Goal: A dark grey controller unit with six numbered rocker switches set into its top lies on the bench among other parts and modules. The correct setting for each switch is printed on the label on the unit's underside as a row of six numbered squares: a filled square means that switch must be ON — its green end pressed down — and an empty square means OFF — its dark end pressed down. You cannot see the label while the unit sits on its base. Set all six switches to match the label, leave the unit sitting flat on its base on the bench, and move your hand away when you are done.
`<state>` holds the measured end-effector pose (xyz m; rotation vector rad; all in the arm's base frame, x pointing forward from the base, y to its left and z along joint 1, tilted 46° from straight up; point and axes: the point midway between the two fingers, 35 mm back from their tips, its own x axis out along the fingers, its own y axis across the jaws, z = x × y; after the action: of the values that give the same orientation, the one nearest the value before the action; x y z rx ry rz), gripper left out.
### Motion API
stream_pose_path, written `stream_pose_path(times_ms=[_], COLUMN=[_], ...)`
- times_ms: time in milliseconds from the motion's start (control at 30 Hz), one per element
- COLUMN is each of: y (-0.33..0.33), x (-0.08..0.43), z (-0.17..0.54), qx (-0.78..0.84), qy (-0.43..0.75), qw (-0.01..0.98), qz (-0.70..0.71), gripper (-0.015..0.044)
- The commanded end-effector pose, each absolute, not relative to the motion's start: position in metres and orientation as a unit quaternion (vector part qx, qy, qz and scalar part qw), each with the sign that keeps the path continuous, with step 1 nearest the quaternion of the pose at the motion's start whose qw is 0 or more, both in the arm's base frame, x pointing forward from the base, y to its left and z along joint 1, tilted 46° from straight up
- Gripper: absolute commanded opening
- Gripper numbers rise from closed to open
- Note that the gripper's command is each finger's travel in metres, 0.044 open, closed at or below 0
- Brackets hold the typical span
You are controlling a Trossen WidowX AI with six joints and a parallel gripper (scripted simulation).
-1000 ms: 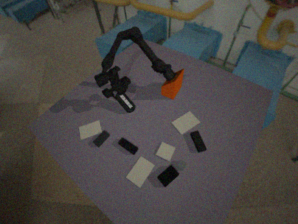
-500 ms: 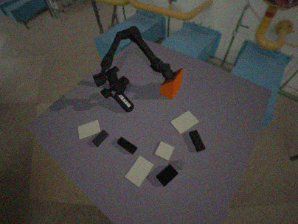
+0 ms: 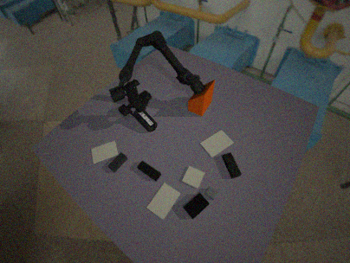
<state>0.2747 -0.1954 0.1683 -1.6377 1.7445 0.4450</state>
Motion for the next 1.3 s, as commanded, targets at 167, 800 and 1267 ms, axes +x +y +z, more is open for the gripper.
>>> stream_pose_path(times_ms=[167, 800, 1267], y=[-0.199, -0.212, -0.22], x=[0.273, 0.273, 0.273], z=[0.16, 0.152, 0.145], qx=[-0.631, -0.631, -0.631], qy=[0.67, 0.67, 0.67], qw=[0.345, 0.345, 0.345], qz=[0.183, 0.183, 0.183], gripper=[0.0338, 0.0338, 0.0338])
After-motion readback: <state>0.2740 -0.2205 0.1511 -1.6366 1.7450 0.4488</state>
